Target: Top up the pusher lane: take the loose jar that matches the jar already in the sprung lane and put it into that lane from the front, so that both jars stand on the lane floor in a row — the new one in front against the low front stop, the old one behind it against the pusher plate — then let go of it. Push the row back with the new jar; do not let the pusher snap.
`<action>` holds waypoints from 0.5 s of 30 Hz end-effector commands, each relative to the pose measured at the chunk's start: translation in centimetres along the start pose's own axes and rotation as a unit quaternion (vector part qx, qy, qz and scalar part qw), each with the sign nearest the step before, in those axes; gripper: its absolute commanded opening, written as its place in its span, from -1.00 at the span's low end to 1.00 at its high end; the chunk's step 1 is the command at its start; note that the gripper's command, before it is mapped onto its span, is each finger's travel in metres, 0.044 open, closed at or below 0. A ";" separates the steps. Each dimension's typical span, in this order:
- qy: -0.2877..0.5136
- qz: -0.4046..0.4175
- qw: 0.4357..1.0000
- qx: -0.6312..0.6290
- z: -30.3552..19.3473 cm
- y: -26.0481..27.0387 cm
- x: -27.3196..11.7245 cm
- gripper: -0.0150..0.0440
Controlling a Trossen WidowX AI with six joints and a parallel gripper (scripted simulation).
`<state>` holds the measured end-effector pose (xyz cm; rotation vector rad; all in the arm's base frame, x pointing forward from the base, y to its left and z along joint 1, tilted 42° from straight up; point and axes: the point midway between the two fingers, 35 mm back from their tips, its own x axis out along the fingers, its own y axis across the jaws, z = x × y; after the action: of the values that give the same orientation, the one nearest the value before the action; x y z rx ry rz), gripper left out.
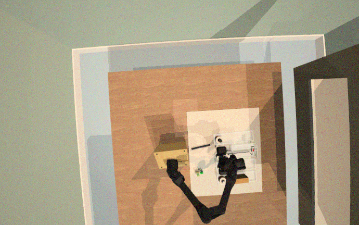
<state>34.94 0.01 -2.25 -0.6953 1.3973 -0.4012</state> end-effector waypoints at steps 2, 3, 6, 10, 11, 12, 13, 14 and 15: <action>-0.004 -0.004 1.000 0.005 0.1 -0.2 0.0 -0.49; -0.004 -0.004 1.000 0.005 0.1 -0.2 0.0 -0.49; -0.004 -0.004 1.000 0.005 0.1 -0.2 0.0 -0.49; -0.004 -0.004 1.000 0.005 -0.2 0.0 0.0 -0.49; -0.004 -0.004 1.000 0.005 -0.3 0.0 0.0 -0.49; -0.004 -0.004 1.000 0.005 -0.3 0.0 0.0 -0.49; -0.004 -0.004 1.000 0.005 -0.3 0.0 0.0 -0.49; -0.004 -0.004 1.000 0.005 -0.3 0.0 0.0 -0.49; -0.004 -0.004 1.000 0.005 -0.3 0.0 0.0 -0.49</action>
<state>34.75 -0.01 -2.28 -0.6971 1.3886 -0.4043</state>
